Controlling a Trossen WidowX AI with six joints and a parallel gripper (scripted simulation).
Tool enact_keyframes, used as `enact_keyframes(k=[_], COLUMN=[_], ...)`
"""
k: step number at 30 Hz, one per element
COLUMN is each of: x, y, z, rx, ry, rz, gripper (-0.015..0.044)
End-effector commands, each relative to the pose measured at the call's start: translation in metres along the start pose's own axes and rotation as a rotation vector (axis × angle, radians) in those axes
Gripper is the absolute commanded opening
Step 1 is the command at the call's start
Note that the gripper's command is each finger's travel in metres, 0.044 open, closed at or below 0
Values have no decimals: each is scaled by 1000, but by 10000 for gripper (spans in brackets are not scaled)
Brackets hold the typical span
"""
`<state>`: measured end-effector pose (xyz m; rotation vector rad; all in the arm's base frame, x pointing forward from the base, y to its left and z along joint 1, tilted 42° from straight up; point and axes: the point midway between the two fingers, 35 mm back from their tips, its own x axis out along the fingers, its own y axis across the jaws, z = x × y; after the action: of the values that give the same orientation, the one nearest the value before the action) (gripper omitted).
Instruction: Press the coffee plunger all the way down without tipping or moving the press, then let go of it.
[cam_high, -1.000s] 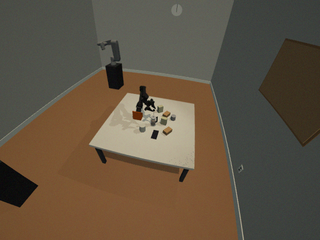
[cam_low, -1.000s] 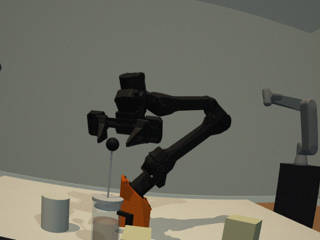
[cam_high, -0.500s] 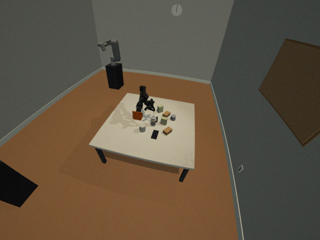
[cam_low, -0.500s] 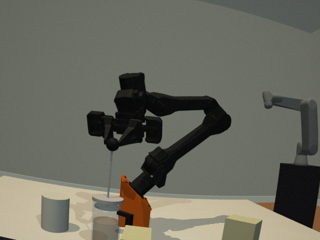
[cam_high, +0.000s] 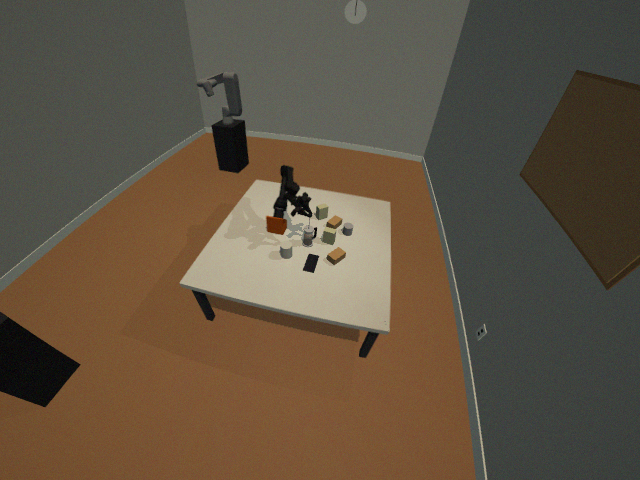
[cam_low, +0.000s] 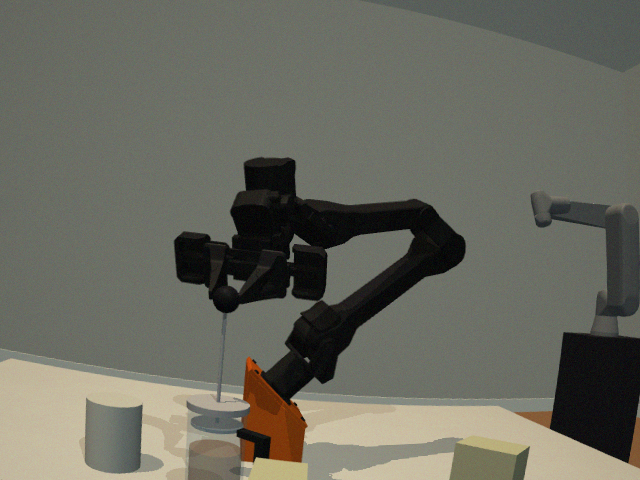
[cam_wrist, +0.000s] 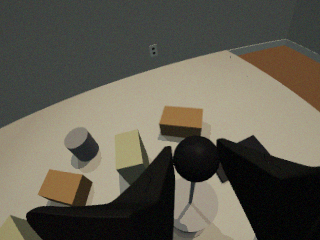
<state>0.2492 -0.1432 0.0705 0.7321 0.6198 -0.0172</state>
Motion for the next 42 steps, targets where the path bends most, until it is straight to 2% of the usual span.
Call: enact_keyframes(k=[1, 42], x=[8, 52], y=[-3, -4], z=[-16, -68], rx=[17, 19], ry=[29, 26], rz=[-8, -7], gripper=[120, 120])
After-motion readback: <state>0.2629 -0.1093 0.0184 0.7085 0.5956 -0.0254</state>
